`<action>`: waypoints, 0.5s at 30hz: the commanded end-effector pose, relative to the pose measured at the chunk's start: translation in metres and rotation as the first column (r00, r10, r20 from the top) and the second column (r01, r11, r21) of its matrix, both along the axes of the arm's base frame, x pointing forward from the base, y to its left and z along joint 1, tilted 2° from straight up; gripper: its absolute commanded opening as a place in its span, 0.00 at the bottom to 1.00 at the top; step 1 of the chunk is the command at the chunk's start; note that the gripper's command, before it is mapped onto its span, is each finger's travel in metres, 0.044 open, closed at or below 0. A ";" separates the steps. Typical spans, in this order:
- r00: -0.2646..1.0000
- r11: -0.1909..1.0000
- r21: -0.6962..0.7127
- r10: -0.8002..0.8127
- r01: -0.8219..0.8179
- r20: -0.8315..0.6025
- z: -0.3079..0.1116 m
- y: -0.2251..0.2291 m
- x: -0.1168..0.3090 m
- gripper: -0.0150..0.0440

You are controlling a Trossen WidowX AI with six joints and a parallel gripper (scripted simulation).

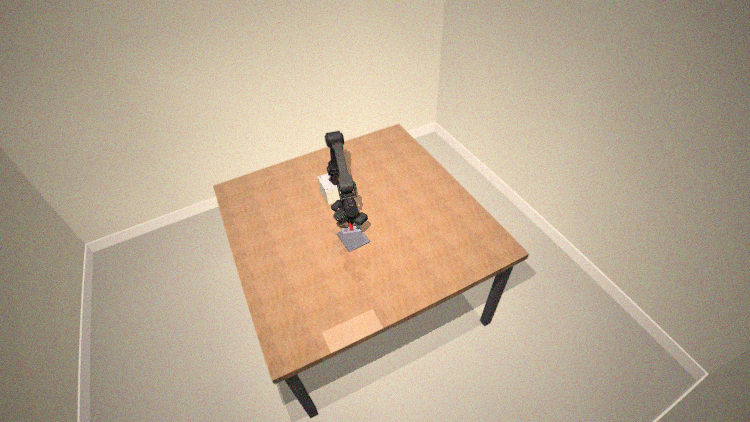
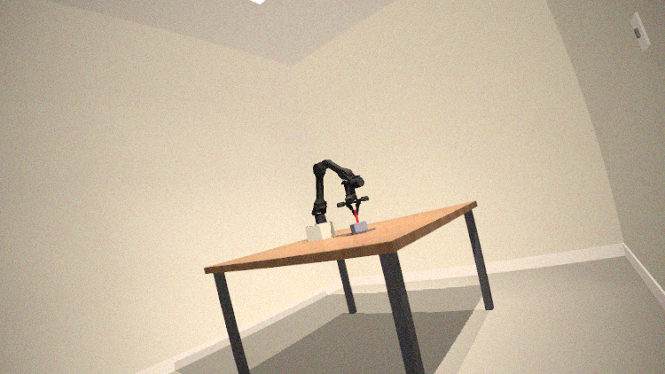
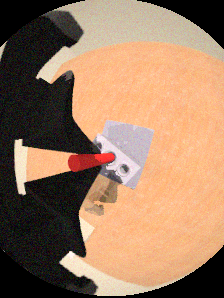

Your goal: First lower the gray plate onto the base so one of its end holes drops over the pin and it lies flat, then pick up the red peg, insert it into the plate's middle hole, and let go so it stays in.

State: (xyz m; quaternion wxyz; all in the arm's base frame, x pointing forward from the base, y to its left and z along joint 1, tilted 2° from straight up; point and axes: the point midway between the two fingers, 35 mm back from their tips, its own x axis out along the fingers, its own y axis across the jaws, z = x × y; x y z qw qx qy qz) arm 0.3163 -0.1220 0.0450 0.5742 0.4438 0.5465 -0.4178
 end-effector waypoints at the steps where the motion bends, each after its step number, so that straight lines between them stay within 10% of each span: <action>1: 1.000 1.000 -0.002 0.005 -0.005 -0.003 -0.003 -0.001 0.000 0.25; 15: 1.000 1.000 0.000 0.000 0.000 -0.001 -0.002 -0.001 0.000 0.25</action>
